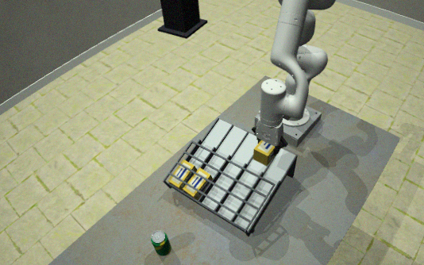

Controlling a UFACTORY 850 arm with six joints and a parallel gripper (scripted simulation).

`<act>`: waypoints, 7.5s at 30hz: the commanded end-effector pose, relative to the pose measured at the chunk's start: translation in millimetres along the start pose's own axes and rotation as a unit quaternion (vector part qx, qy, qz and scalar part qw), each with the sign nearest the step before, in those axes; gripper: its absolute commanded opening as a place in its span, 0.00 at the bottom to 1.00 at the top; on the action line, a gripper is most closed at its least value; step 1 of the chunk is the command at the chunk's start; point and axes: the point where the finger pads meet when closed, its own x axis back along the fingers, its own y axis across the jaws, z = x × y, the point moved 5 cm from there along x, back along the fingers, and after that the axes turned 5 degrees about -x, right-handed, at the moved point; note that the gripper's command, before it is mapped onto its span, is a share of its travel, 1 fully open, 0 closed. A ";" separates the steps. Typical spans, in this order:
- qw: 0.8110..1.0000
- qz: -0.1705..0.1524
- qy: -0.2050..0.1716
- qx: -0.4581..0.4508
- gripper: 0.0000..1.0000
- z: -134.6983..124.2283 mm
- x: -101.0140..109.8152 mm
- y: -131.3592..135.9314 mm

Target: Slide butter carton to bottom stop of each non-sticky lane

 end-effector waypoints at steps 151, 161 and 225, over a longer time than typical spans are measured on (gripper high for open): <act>0.990 0.009 0.144 0.003 0.00 17.6 -103.1 -141.2; 0.990 0.009 0.144 0.003 0.00 18.1 -105.6 -141.2; 0.990 0.009 0.144 0.003 0.00 21.3 -114.4 -141.9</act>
